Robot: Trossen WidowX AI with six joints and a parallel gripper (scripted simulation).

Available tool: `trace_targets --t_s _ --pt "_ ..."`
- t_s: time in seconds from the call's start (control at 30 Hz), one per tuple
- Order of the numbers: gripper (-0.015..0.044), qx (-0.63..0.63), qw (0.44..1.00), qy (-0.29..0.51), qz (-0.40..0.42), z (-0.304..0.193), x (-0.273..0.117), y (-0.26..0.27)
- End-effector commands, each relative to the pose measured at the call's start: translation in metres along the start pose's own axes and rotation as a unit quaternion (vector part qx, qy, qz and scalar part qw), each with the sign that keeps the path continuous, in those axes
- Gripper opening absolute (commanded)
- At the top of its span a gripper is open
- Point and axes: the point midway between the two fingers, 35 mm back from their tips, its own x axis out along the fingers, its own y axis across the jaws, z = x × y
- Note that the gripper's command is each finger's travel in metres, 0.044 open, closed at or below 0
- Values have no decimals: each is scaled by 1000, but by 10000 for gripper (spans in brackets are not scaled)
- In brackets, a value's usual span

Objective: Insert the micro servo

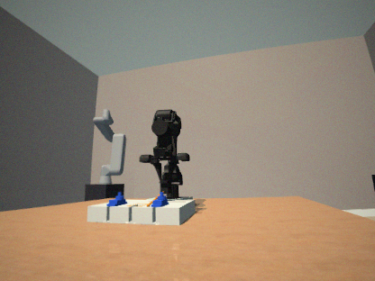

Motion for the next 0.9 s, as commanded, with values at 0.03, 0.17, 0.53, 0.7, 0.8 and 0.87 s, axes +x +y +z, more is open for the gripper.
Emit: trace_targets --t_s 0.03,0.17,0.53,0.7,0.8,0.87 --pt "0 -2 1000 -4 0 15 -2 -1" --pt "0 -2 1000 -4 0 30 -2 -2" --pt "0 -2 1000 -4 -2 29 -2 -26" --pt "0 -2 1000 -4 -3 28 -2 -46" --pt "0 -2 1000 -4 -3 28 -2 -51" --pt "0 -2 1000 -4 -3 29 -2 -51"
